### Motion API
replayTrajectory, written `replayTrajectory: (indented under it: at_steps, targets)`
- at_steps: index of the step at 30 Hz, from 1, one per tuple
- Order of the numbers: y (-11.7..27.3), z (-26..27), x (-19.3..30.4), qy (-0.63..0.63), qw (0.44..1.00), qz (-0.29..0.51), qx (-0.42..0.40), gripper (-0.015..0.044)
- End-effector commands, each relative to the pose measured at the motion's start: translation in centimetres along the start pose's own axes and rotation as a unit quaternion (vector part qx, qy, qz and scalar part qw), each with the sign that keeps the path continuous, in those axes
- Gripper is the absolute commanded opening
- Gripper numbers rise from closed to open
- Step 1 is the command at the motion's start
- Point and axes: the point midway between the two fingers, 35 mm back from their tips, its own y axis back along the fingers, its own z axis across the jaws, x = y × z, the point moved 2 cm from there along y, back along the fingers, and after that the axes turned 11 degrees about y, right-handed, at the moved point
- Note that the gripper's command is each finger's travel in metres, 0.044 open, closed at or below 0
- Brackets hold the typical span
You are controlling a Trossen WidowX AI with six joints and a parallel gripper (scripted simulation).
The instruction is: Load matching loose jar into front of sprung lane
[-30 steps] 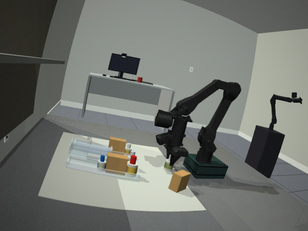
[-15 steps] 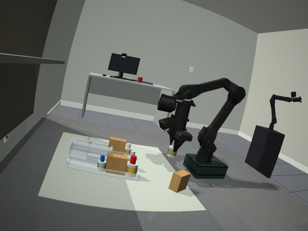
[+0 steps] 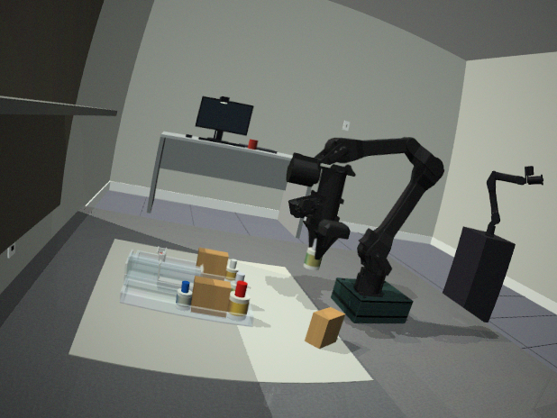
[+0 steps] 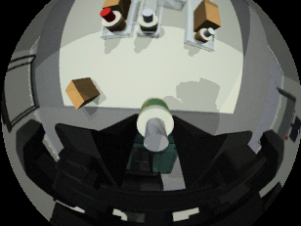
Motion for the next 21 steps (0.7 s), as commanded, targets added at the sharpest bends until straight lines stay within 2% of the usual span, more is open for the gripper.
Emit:
replayTrajectory:
  at_steps: [1,21]
  targets:
    - [-0.1,-0.2,-1.4,-0.004,1.0,-0.001,0.002,0.0]
    - [-2.9,-0.4,-9.6,-0.022,1.0,-0.005,0.002,0.0]
